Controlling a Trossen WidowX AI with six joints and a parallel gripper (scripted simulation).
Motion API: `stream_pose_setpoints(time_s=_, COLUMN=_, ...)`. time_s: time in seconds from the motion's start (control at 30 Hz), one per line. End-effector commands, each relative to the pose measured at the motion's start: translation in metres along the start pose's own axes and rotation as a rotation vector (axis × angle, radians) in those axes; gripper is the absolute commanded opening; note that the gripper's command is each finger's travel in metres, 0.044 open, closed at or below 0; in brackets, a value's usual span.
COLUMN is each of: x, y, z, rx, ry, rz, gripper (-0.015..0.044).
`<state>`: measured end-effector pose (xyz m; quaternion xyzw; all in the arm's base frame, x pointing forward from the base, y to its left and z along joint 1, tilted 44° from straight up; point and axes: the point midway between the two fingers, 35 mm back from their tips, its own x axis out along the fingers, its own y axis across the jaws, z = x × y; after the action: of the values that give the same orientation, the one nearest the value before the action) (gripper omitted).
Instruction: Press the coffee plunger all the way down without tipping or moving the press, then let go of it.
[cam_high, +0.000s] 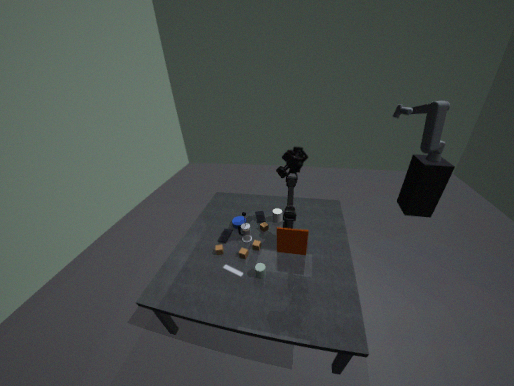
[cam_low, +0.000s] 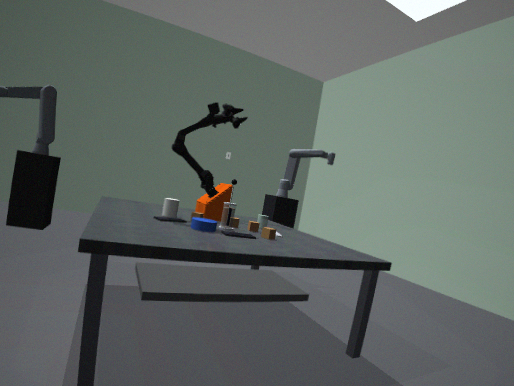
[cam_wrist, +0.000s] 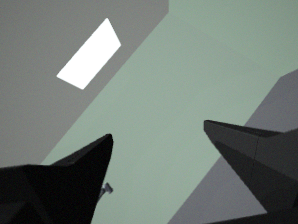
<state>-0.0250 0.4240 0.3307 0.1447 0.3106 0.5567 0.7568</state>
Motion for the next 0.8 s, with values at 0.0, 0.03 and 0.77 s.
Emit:
stream_pose_setpoints(time_s=0.0, x=0.01, y=-0.077, z=0.009, rx=-0.078, ry=-0.057, rz=-0.245, gripper=0.044)
stream_pose_setpoints(time_s=0.03, x=0.01, y=-0.094, z=0.012, rx=-0.099, ry=-0.068, rz=-0.302, gripper=0.044)
stream_pose_setpoints(time_s=0.77, x=-0.145, y=-0.403, z=0.004, rx=-0.559, ry=0.15, rz=-1.575, gripper=0.044)
